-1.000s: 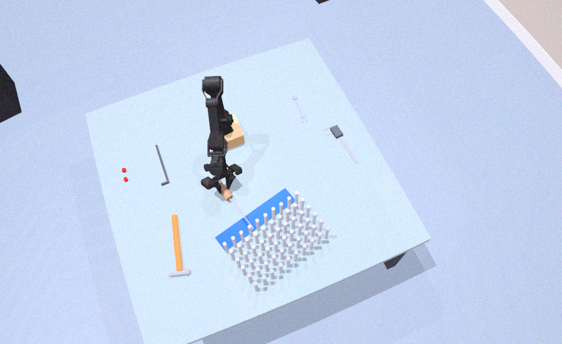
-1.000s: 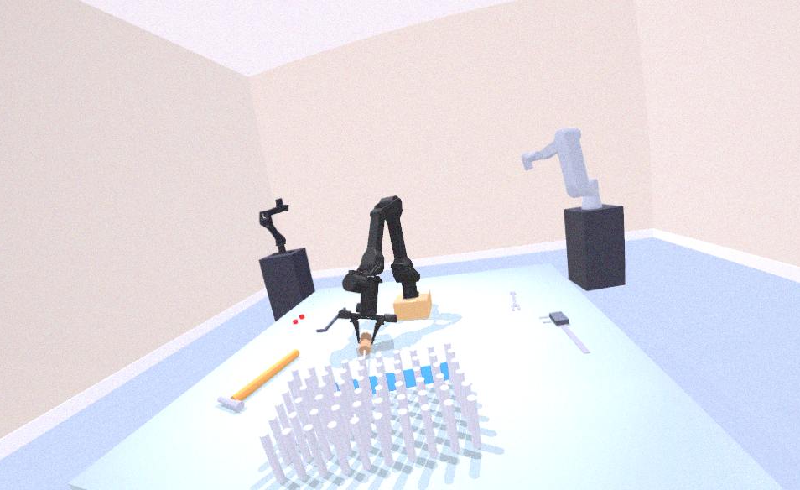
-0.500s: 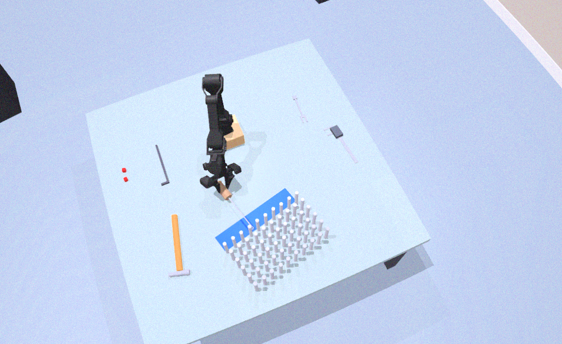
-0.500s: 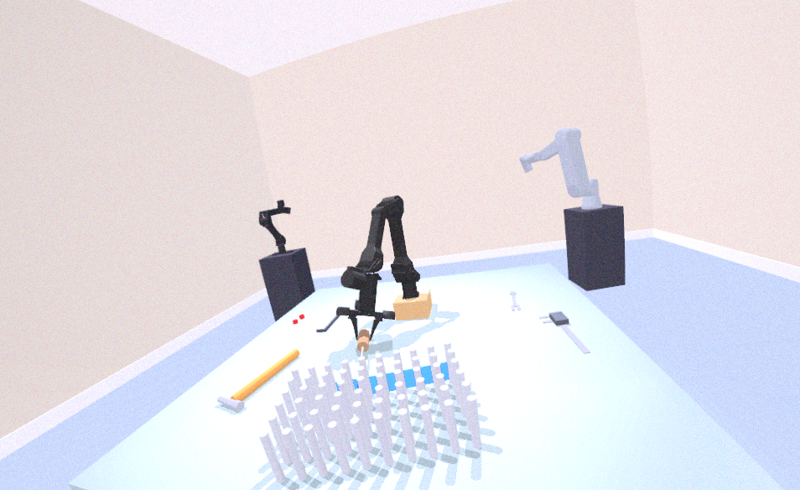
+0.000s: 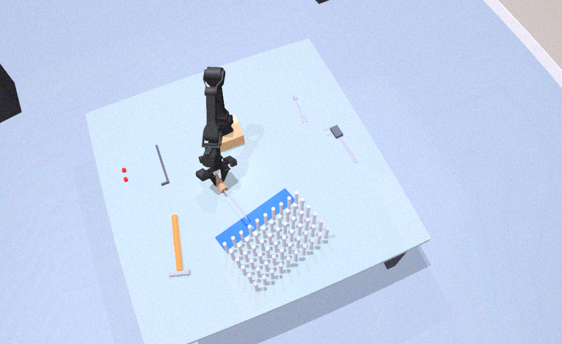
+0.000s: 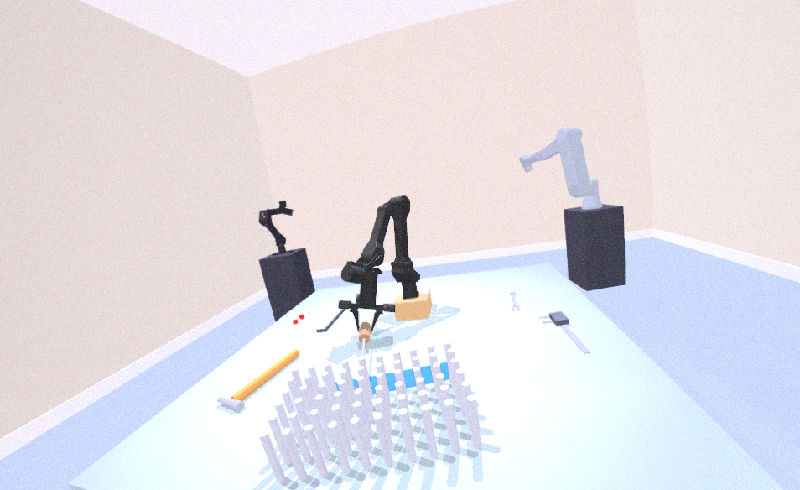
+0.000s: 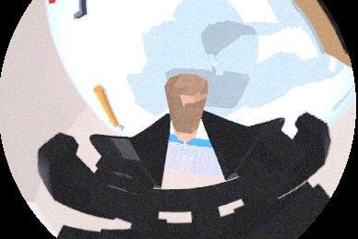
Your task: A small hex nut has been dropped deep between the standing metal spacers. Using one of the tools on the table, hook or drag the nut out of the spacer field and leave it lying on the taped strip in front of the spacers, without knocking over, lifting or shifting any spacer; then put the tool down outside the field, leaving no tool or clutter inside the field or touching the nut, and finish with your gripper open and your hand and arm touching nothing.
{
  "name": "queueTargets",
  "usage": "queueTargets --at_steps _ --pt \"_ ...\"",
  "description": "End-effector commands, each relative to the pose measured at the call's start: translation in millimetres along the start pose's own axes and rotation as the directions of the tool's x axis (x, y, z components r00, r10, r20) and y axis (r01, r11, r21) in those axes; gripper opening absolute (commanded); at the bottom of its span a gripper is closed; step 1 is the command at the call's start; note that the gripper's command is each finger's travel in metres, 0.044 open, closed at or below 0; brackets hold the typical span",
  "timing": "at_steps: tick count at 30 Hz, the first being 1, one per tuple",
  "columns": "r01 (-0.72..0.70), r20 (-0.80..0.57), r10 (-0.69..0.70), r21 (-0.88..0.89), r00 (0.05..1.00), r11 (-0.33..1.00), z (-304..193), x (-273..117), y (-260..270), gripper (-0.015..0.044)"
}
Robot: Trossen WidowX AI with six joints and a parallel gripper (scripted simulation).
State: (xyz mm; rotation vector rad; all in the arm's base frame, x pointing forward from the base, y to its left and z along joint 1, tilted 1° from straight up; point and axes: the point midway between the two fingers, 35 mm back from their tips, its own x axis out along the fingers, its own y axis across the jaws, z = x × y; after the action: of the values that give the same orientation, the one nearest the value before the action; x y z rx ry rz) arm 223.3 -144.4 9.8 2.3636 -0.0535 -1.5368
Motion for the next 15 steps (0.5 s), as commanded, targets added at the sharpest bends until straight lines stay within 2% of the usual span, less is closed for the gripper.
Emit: queueTargets --at_steps 1,15 --pt "-0.010 -0.019 0.010 -0.004 1.000 1.000 -12.0 -12.9 9.9 0.0000" --pt "-0.011 -0.020 0.011 -0.002 1.000 1.000 -45.4 -72.7 33.3 0.0000"
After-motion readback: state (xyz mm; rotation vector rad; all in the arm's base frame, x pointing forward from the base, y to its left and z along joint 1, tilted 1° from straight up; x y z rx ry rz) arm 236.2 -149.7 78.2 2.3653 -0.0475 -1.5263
